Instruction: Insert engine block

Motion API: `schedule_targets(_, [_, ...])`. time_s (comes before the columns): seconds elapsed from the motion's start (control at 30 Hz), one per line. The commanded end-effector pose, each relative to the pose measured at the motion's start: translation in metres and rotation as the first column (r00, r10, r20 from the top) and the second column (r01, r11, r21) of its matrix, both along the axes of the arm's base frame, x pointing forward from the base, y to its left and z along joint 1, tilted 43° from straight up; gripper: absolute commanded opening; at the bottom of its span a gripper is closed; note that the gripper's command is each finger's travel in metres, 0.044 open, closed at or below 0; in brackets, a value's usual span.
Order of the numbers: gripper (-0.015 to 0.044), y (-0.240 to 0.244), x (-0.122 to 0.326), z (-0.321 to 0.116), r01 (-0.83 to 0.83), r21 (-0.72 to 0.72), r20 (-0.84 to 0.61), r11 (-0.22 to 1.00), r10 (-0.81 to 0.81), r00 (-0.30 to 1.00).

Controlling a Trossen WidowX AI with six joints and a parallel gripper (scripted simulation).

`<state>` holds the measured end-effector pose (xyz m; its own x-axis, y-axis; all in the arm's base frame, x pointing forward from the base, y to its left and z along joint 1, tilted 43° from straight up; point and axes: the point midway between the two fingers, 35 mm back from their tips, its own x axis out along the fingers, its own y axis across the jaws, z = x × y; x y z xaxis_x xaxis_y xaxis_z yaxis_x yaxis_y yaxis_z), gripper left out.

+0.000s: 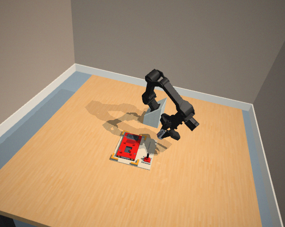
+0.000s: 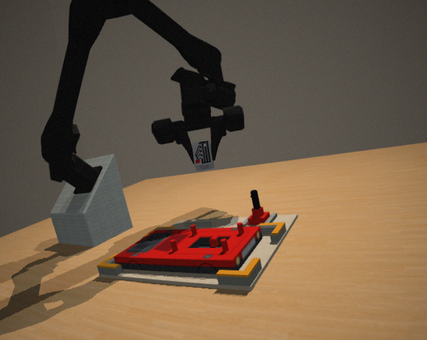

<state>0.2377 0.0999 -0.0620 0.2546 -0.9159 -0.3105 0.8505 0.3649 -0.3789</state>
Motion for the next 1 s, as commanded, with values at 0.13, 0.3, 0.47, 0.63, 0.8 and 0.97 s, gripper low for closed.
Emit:
schedule_targets(0.13, [0.0000, 0.004, 0.000, -0.006, -0.084, -0.118, 0.071, 0.990, 0.093, 0.993])
schedule_targets(0.3, [0.0000, -0.008, -0.003, -0.015, -0.085, -0.120, 0.072, 0.989, 0.094, 0.993])
schedule_targets(0.47, [0.0000, -0.015, -0.003, -0.023, -0.085, -0.121, 0.072, 0.989, 0.094, 0.993])
schedule_targets(0.63, [0.0000, -0.022, -0.003, -0.031, -0.085, -0.121, 0.072, 0.989, 0.094, 0.993])
schedule_targets(0.8, [0.0000, -0.030, -0.003, -0.039, -0.085, -0.121, 0.072, 0.989, 0.095, 0.993])
schedule_targets(0.97, [0.0000, -0.037, -0.003, -0.046, -0.085, -0.122, 0.072, 0.989, 0.095, 0.993])
